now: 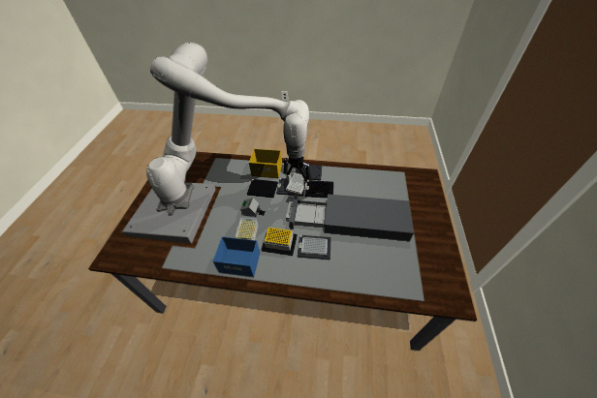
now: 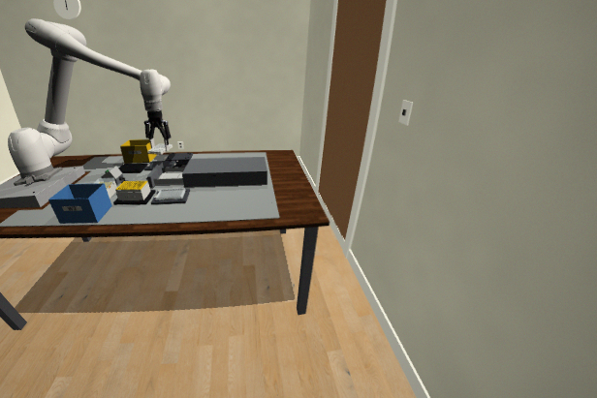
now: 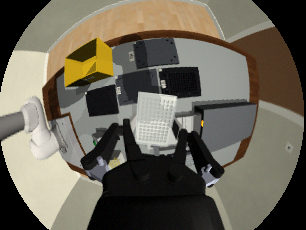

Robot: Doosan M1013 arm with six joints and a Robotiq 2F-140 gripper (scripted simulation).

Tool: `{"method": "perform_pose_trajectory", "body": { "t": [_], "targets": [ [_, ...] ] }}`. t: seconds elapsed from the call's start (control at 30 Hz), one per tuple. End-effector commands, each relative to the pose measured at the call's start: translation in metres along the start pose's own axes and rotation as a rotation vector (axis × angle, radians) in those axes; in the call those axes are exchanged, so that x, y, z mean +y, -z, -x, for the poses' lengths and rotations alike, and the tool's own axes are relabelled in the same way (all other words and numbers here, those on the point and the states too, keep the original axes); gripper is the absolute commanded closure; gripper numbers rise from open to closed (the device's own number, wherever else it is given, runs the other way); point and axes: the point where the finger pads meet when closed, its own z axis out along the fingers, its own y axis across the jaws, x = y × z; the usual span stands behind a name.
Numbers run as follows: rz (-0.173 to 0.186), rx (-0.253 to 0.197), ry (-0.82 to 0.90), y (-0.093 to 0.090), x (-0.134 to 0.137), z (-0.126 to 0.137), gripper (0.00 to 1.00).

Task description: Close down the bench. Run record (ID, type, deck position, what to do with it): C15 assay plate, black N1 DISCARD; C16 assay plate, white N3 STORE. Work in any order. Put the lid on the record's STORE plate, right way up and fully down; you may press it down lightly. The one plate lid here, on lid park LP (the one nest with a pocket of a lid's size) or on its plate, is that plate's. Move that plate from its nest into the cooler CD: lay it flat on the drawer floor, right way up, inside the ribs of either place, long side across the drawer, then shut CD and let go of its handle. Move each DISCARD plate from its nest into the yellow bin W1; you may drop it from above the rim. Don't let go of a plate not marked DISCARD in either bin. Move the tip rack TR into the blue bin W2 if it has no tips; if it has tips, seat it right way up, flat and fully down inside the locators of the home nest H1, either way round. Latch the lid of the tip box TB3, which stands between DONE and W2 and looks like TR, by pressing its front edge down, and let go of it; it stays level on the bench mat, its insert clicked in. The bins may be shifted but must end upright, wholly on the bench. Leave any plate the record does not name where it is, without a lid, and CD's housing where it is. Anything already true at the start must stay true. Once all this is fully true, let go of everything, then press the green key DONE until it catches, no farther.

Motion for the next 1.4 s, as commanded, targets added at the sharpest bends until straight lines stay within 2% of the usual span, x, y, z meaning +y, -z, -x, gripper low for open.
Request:
{"method": "perform_pose_trajectory", "body": {
  "t": [0.0,0.13,1.37],
  "targets": [
    [-0.001,0.003,0.104,0.000,0.006,0.006,1.00],
    [-0.001,0.004,0.231,0.000,0.013,0.013,1.00],
    [-0.001,0.004,0.231,0.000,0.075,0.076,1.00]
  ]
}}
